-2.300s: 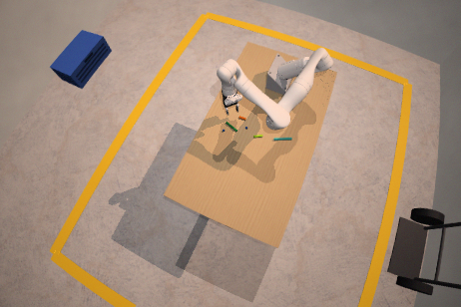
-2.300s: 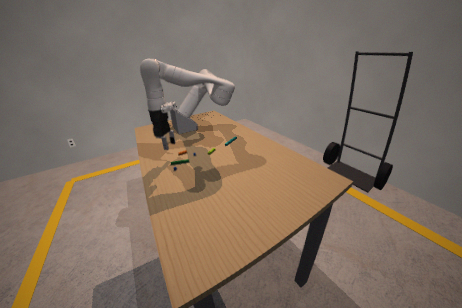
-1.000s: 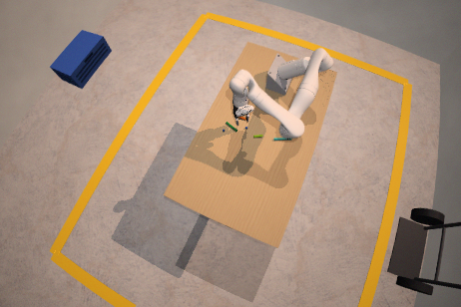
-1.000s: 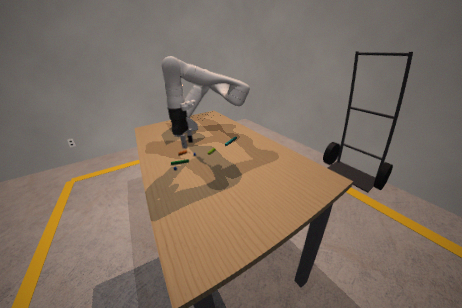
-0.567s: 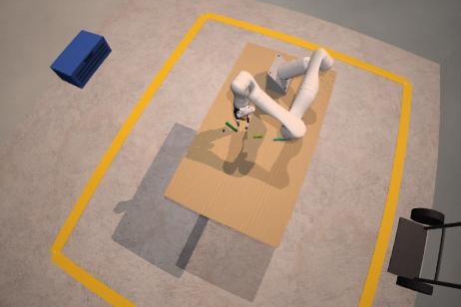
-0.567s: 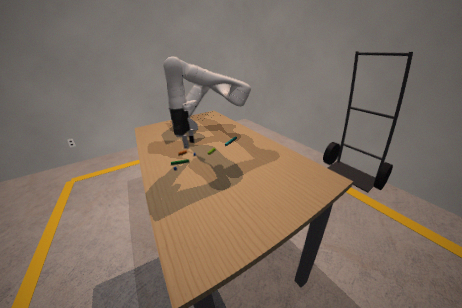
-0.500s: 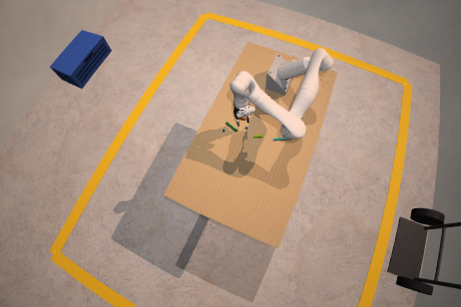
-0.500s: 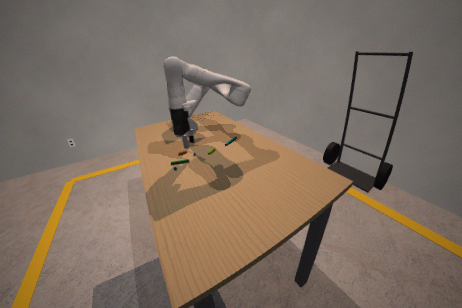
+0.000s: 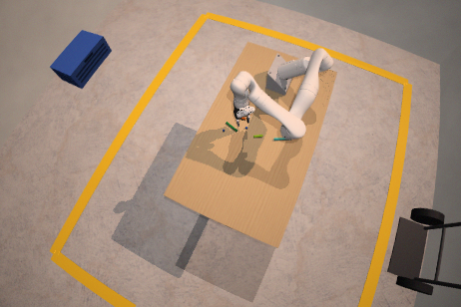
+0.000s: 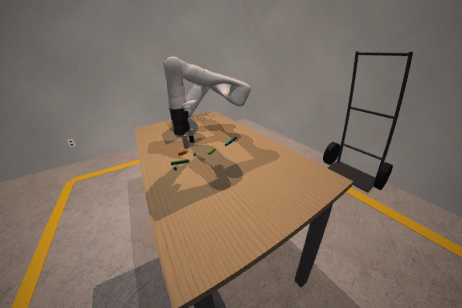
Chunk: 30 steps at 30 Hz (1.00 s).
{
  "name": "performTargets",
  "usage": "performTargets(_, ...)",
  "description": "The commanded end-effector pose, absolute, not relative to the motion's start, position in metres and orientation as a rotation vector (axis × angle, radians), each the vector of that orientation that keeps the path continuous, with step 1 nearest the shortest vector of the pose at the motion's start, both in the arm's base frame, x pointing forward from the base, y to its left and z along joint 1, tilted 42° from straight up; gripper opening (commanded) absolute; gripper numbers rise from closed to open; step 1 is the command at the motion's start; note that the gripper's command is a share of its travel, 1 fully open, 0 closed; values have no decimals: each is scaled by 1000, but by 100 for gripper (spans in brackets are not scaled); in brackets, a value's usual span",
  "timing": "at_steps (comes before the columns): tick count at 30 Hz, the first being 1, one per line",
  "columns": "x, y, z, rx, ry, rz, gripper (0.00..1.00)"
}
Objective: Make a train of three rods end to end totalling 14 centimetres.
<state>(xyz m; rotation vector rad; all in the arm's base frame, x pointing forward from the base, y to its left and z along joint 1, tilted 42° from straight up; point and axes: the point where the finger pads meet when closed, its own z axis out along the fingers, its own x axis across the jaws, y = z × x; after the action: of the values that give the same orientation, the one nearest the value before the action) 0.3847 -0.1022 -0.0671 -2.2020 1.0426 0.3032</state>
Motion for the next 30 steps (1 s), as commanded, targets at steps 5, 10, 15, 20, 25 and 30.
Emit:
performTargets(5,385,-103,-67,-2202,1043,301,100)
performTargets(10,385,-103,-67,-2202,1043,301,100)
performTargets(15,385,-103,-67,-2202,1043,301,100)
performTargets(20,385,-103,-67,-2202,1043,301,100)
performTargets(25,385,-103,-67,-2202,1043,301,100)
performTargets(30,385,-103,-67,-2202,1043,301,100)
